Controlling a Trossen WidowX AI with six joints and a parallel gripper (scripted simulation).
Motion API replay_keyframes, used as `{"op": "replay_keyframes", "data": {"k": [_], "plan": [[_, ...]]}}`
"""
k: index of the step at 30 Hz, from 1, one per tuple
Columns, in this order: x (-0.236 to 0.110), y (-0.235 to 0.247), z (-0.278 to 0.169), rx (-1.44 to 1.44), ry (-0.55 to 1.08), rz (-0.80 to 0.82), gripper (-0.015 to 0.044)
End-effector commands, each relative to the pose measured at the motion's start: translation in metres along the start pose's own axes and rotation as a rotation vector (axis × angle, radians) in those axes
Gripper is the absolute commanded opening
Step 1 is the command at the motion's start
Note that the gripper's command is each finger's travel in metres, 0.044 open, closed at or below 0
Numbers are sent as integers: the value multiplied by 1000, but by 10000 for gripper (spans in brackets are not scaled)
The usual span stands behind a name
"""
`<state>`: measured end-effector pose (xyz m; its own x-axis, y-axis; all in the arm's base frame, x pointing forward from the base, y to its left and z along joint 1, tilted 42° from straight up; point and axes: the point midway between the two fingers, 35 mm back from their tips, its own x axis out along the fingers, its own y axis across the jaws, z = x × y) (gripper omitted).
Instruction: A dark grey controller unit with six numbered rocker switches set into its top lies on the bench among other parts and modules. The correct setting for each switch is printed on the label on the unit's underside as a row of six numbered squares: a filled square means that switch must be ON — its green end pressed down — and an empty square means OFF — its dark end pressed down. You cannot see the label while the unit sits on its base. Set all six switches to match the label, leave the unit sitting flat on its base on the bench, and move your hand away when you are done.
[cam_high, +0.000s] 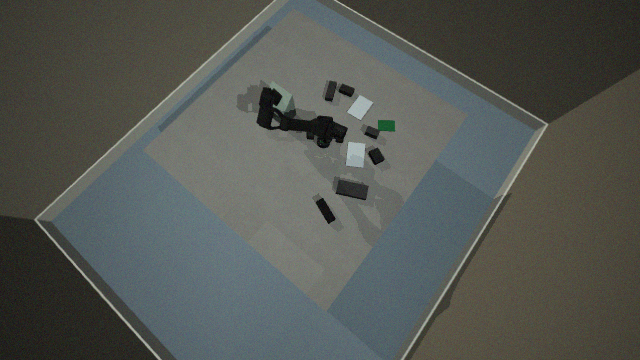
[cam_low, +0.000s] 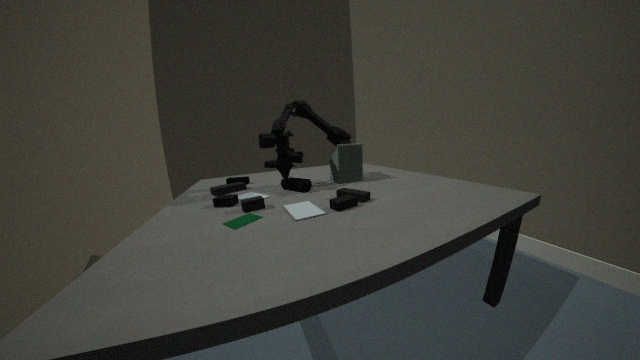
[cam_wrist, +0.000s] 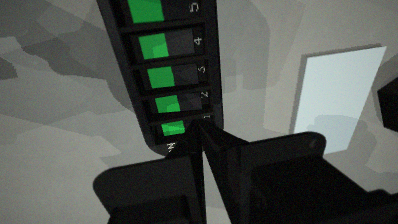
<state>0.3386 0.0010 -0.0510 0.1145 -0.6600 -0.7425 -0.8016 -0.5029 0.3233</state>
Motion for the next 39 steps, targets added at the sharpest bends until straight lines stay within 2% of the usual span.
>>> {"op": "replay_keyframes", "data": {"k": [1, 8, 13, 19, 24, 39], "plan": [[2, 1, 1, -6, 2, 5, 0], [-1, 1, 1, -3, -1, 3, 0], [-43, 0, 1, -6, 0, 4, 0], [-43, 1, 4, -6, 0, 4, 0], [-47, 11, 52, -7, -2, 4, 0], [-47, 11, 51, -7, -2, 4, 0]]}}
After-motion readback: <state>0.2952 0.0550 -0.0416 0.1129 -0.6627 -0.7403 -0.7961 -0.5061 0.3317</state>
